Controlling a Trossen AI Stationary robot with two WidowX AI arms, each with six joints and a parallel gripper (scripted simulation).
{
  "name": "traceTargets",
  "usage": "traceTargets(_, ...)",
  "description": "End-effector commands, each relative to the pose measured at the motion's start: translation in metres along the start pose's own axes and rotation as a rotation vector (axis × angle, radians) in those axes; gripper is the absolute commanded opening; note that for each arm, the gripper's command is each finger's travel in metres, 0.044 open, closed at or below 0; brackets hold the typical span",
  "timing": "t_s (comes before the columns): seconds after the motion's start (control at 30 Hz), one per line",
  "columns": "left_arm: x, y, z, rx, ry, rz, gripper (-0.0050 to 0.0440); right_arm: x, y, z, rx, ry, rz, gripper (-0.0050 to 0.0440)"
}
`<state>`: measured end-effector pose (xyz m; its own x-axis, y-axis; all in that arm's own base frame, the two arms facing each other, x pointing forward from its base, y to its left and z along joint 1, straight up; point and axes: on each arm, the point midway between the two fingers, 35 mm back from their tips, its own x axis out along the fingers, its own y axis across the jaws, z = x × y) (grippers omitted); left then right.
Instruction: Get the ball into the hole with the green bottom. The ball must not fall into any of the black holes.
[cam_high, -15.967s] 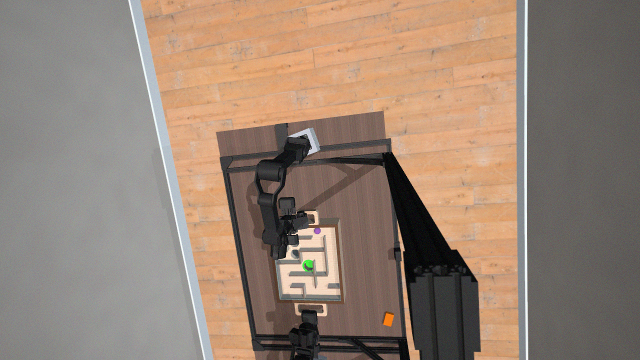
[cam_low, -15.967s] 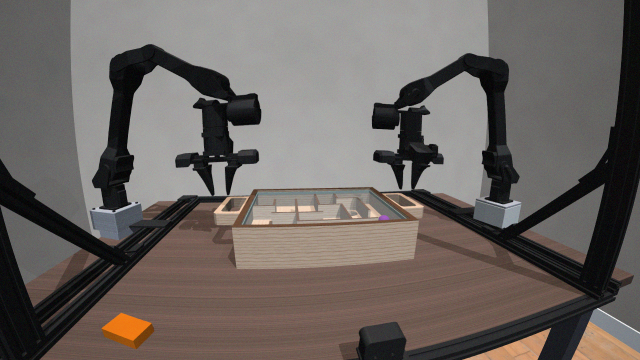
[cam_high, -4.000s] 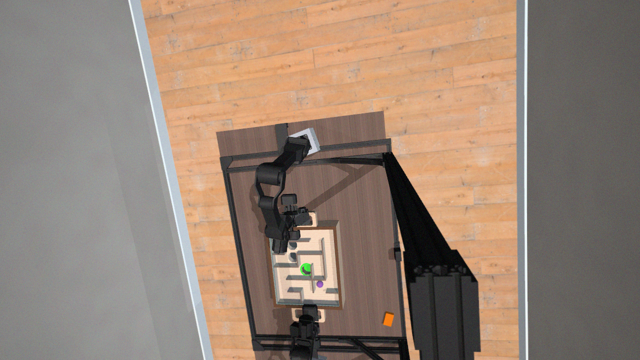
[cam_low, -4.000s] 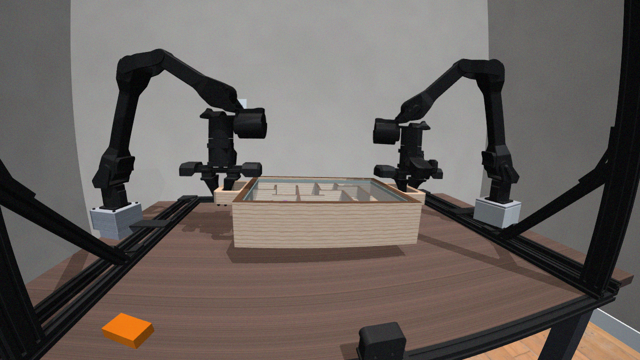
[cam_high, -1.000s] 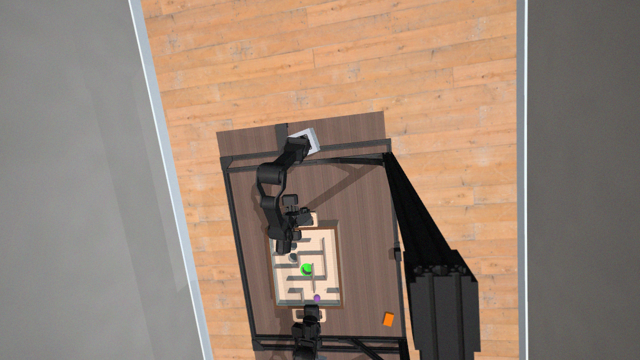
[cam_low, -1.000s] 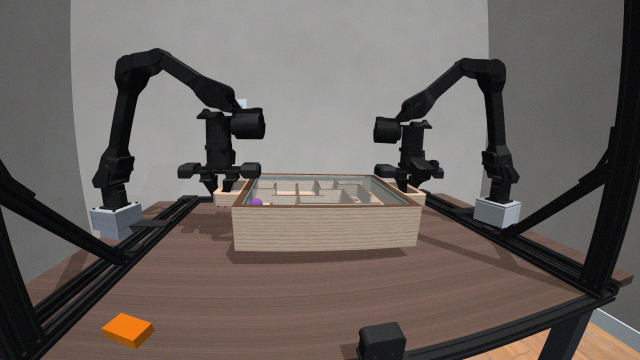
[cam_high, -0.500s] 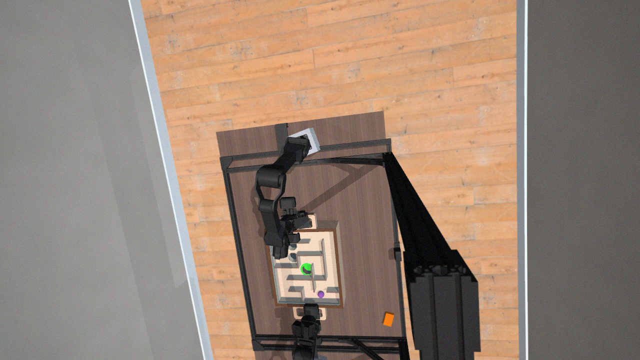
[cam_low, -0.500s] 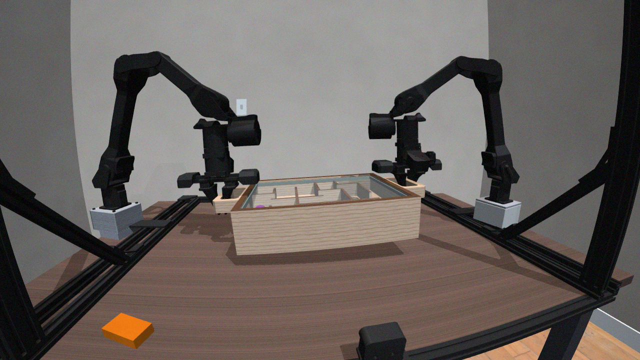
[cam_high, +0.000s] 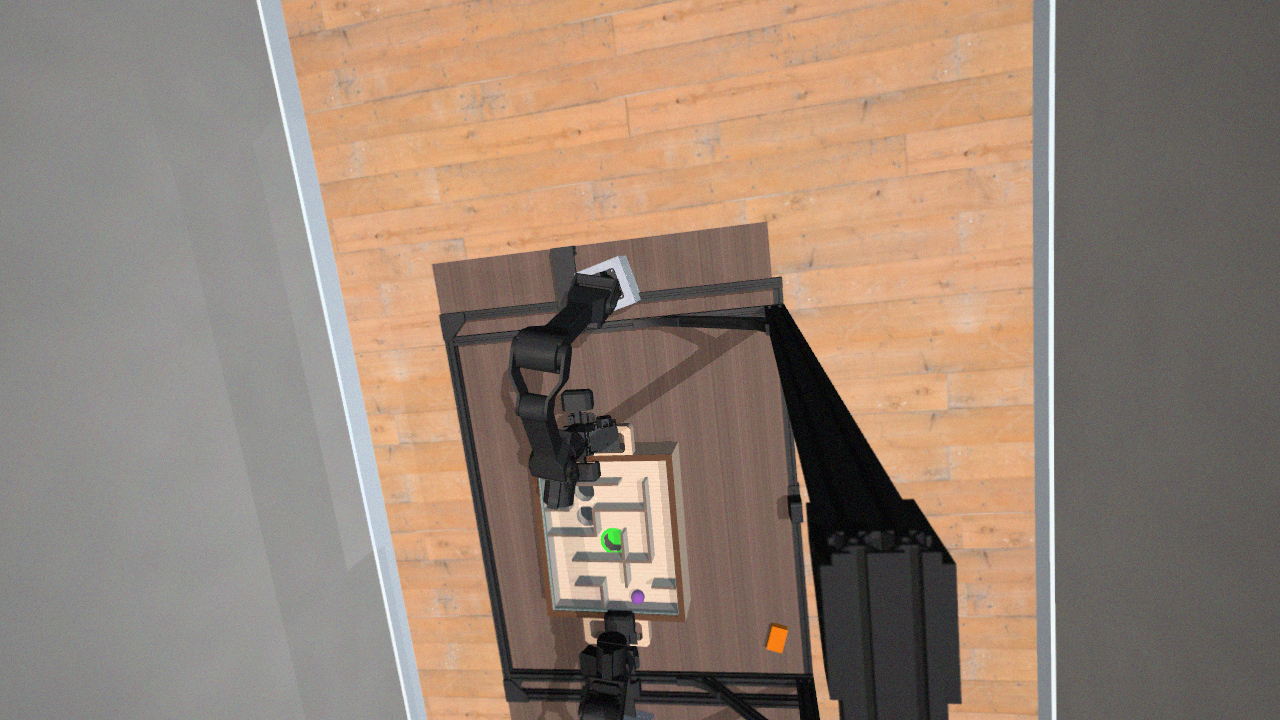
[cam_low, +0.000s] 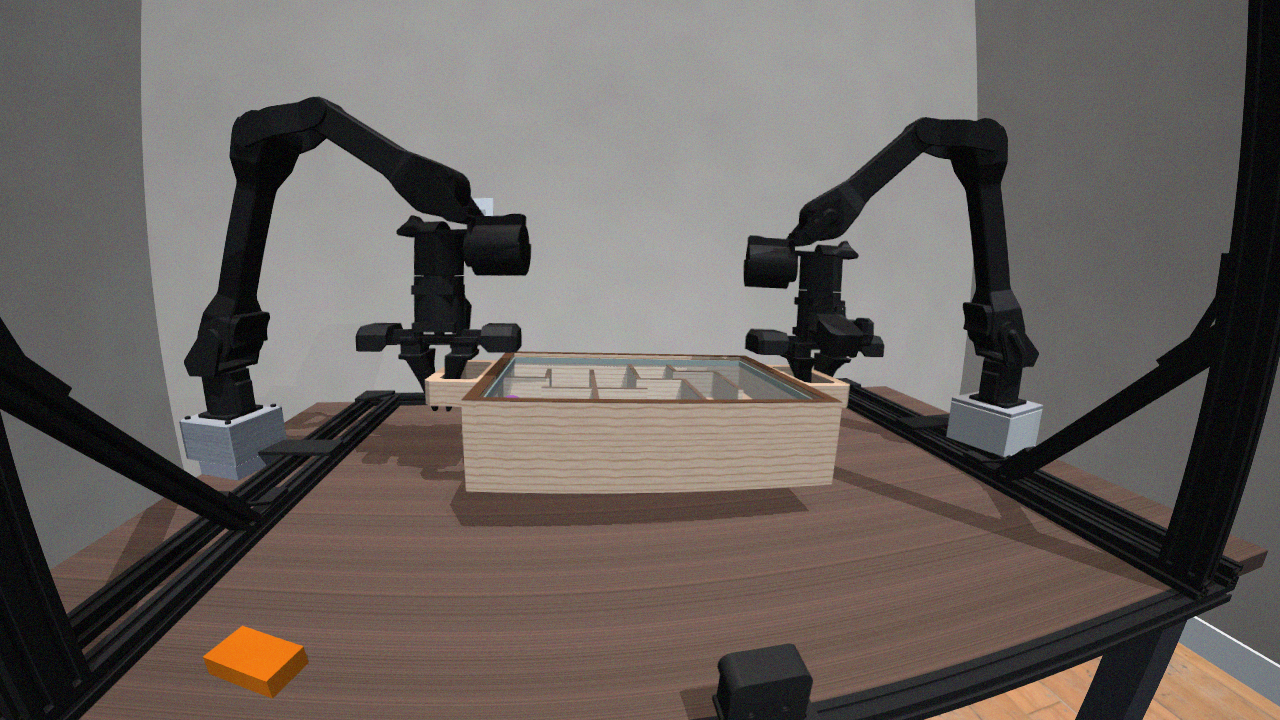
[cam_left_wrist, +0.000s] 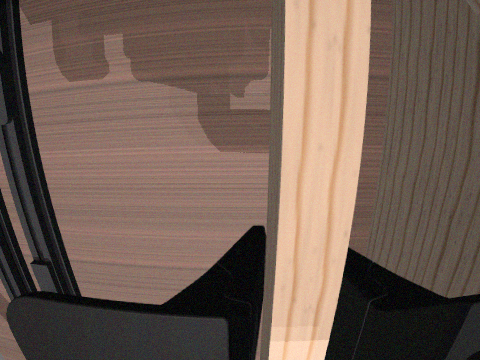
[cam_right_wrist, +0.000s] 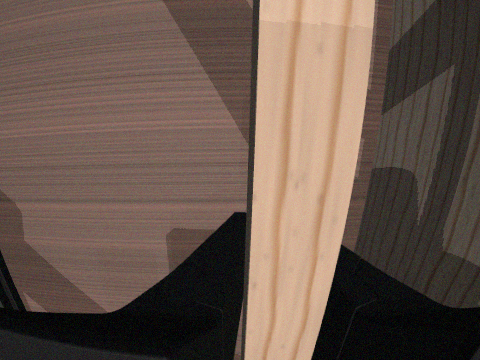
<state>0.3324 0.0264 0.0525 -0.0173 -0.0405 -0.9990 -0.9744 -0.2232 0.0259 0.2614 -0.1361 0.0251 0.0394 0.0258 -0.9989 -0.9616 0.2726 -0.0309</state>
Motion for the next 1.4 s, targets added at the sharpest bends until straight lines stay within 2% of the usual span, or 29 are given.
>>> traceTargets(0.0, 0.005, -0.001, -0.001, 0.003, -0.017, -0.005, 0.0020, -0.004, 0.000, 0.001, 0.002, 0.017, 0.011, 0.0020)
traceTargets(0.2, 0.020, 0.001, -0.002, 0.003, -0.073, -0.063, 0.0020, -0.019, -0.002, 0.003, 0.001, 0.073, 0.068, 0.0020)
traceTargets(0.53, 0.013, 0.000, -0.003, 0.003, -0.083, -0.033, 0.0020, -0.012, -0.001, 0.004, 0.001, 0.083, 0.038, 0.0020)
traceTargets(0.73, -0.001, -0.002, -0.002, 0.002, -0.050, 0.023, 0.0020, 0.002, 0.002, 0.002, 0.001, 0.050, -0.018, 0.0020)
traceTargets(1.13, 0.018, 0.001, 0.001, 0.005, 0.001, -0.060, 0.0020, -0.017, -0.002, 0.001, 0.004, -0.001, 0.065, 0.0020)
traceTargets(1.37, 0.012, 0.001, 0.001, 0.004, 0.013, -0.038, 0.0020, -0.011, -0.001, 0.000, 0.003, -0.013, 0.043, 0.0020)
